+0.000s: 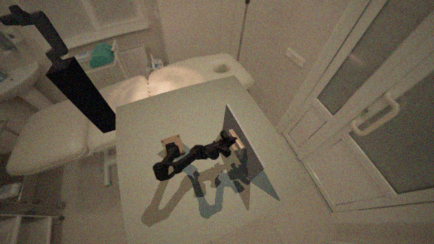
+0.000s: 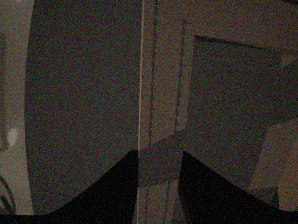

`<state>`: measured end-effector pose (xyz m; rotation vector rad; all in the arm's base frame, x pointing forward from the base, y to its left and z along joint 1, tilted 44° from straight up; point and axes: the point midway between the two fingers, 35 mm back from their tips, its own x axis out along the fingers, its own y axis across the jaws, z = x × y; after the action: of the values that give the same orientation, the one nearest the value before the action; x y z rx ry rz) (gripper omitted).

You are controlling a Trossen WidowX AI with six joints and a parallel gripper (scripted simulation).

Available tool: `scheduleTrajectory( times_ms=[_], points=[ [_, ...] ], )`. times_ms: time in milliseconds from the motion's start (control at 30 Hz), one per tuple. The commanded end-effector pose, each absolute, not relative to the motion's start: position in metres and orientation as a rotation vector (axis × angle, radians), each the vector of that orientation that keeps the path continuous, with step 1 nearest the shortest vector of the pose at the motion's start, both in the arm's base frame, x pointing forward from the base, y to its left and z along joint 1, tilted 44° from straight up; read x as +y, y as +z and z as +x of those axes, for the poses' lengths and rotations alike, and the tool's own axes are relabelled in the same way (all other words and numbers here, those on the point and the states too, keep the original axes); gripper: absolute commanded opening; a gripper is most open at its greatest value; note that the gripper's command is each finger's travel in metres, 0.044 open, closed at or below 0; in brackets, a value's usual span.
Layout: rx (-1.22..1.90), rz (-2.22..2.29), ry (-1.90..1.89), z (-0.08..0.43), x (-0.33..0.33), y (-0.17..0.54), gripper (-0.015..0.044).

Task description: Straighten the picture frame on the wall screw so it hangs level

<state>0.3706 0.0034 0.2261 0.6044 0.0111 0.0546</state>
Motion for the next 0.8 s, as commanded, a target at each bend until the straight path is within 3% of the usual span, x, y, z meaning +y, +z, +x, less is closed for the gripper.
scheduleTrajectory(
  times_ms=[0,767],
  points=[
    [-0.001,0.606,0.071,0.3704,0.0050,0.2323,0.0000],
    [-0.001,0.606,0.071,0.3705,0.0030,0.2309,0.0000]
  ],
)
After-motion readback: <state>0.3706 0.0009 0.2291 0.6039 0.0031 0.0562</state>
